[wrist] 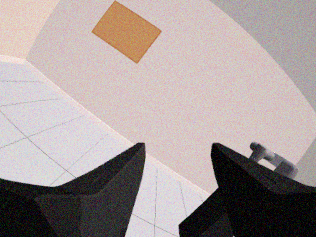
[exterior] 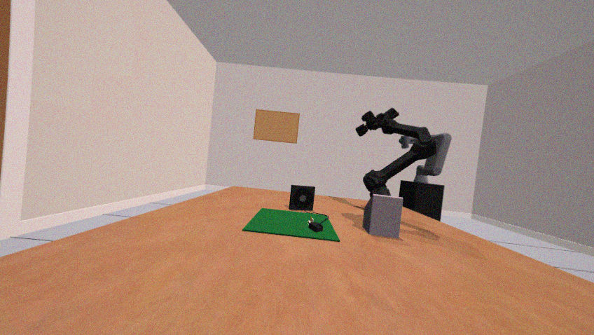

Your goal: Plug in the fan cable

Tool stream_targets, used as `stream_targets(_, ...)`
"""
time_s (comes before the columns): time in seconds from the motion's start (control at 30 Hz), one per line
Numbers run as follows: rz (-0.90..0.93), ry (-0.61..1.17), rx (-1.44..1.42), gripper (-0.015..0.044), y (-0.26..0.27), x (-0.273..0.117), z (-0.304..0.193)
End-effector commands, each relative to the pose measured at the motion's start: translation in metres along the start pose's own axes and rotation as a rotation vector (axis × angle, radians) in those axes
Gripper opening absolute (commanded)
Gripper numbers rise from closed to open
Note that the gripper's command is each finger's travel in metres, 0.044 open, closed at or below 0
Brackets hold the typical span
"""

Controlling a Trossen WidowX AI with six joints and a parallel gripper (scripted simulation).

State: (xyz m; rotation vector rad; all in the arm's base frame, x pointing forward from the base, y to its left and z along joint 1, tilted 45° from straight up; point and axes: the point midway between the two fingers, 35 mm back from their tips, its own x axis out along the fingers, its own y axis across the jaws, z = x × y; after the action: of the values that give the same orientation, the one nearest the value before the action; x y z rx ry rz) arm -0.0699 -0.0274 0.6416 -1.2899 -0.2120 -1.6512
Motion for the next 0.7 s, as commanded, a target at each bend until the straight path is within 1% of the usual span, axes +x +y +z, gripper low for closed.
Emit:
stream_targets(0.0,0.141,-0.016,0.102,0.0210,0.053,0.017,0.006)
stream_targets(0.17,0.349,-0.012,0.272,0.0210,0.133,0.026,0.018)
stream_targets(0.33,0.545,0.035,0.406,0.0210,0.206,0.024,0.030)
stream_targets(0.5,0.755,0.117,0.536,0.0210,0.282,0.006,0.045)
stream_targets(0.67,0.957,0.230,0.641,0.0210,0.352,-0.027,0.061)
